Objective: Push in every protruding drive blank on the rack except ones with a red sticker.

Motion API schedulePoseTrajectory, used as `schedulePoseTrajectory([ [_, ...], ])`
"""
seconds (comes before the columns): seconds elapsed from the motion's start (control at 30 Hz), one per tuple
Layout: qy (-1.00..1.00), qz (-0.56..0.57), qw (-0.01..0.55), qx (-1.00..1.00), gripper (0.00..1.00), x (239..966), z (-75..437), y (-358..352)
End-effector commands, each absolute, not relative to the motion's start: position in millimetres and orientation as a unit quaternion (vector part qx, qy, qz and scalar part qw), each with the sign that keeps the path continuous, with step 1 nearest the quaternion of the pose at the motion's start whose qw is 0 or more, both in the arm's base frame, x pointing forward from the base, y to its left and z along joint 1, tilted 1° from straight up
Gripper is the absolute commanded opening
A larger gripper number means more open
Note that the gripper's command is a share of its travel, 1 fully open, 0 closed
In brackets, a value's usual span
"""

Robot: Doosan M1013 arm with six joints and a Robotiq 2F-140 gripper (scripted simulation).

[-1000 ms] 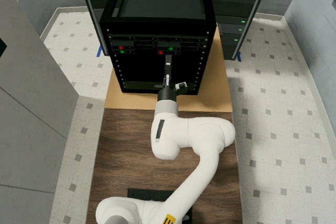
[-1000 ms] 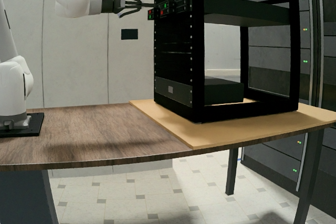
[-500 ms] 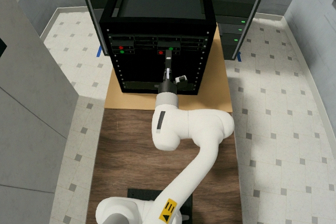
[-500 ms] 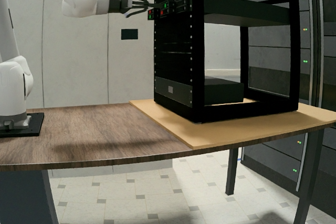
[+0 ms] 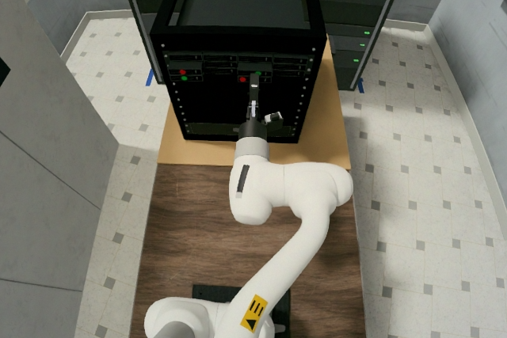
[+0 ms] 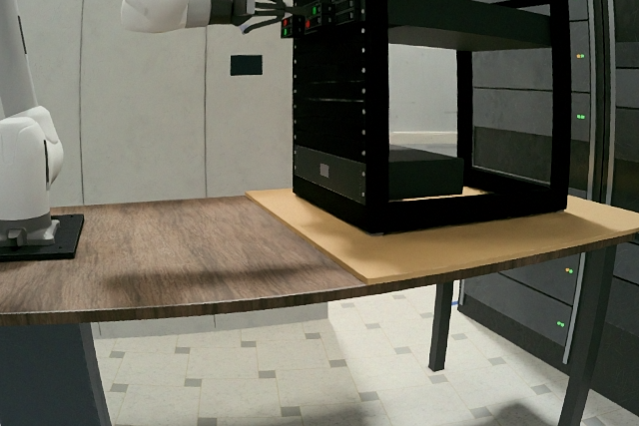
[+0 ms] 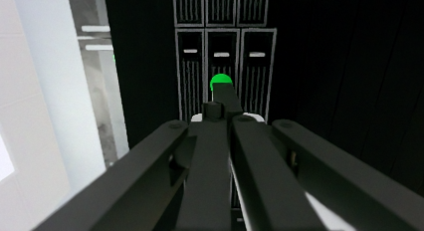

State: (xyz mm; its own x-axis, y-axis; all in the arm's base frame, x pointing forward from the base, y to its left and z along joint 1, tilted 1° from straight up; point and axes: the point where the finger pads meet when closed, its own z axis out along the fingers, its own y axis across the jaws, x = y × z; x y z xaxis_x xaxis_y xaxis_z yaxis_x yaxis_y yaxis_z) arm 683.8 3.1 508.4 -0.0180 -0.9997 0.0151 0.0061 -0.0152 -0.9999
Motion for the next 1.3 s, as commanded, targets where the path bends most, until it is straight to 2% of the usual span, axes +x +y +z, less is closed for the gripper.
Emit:
schedulePoseTrajectory([
  [0.0,0.499,-0.510,0.493,-0.498,0.10,683.9,509.3,3.1],
  [1.27,0.499,-0.510,0.493,-0.498,0.10,693.9,509.4,2.9],
])
